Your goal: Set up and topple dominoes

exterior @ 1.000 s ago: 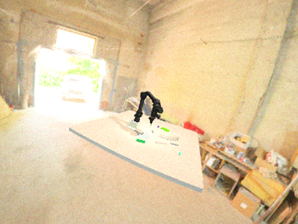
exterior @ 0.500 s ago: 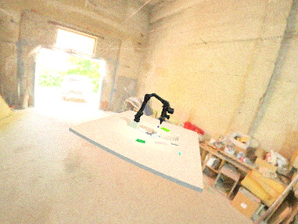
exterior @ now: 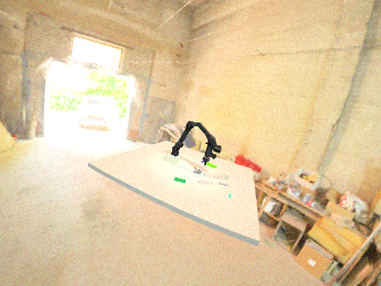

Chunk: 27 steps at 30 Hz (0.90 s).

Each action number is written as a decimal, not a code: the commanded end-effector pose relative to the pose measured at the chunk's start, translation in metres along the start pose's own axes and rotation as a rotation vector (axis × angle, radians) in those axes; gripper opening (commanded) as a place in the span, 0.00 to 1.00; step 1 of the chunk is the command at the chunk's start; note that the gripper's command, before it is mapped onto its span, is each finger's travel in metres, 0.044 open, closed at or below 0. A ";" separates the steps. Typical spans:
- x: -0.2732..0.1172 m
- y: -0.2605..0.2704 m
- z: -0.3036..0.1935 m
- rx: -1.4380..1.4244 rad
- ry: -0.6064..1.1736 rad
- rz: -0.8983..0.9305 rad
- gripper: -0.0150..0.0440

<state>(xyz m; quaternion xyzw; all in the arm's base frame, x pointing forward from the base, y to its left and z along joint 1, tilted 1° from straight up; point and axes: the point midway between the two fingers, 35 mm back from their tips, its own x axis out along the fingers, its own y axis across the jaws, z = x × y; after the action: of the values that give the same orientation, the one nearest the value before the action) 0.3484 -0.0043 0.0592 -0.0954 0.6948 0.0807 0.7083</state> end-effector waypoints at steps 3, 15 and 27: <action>0.034 0.001 -0.003 0.004 0.003 0.004 0.44; 0.064 0.003 -0.009 0.004 0.004 0.004 0.44; 0.064 0.003 -0.009 0.004 0.004 0.004 0.70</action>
<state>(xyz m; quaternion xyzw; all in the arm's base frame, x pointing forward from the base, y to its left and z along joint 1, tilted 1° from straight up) 0.3405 -0.0051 -0.0043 -0.0941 0.6968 0.0801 0.7065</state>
